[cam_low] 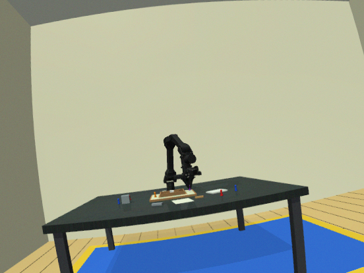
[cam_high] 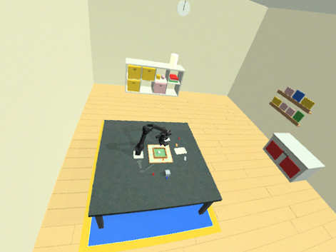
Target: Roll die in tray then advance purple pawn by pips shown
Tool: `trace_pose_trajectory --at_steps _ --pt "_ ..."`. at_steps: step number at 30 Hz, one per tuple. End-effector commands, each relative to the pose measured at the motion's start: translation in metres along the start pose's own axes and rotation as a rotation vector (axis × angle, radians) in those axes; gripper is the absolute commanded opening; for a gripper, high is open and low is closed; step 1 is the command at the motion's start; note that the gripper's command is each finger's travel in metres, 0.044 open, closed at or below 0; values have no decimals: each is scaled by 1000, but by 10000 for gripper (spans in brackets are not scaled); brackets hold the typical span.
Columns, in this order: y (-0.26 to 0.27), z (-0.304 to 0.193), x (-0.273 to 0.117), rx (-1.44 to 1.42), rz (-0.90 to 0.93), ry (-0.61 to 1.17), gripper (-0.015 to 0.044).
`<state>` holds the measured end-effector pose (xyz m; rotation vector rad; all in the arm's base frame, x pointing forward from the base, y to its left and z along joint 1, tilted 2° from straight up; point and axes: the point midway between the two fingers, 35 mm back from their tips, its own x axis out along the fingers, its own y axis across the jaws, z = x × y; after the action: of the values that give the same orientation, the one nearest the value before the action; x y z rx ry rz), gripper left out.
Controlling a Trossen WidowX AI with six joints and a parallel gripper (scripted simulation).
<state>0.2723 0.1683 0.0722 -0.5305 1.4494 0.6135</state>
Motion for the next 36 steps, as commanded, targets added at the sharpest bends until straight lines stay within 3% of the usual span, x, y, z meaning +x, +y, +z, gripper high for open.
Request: trace_pose_trajectory --at_steps 1,11,21,25,28,32,36 --pt "0 -3 9 7 0 14 0" --pt "0 -3 19 7 0 14 0" --pt "0 0 10 0 0 -2 263" --pt "0 1 -29 6 0 11 368" --pt "0 1 -37 7 0 14 440" --pt "-1 -1 -43 14 -1 14 440" --pt "-22 -45 -73 160 -4 17 440"
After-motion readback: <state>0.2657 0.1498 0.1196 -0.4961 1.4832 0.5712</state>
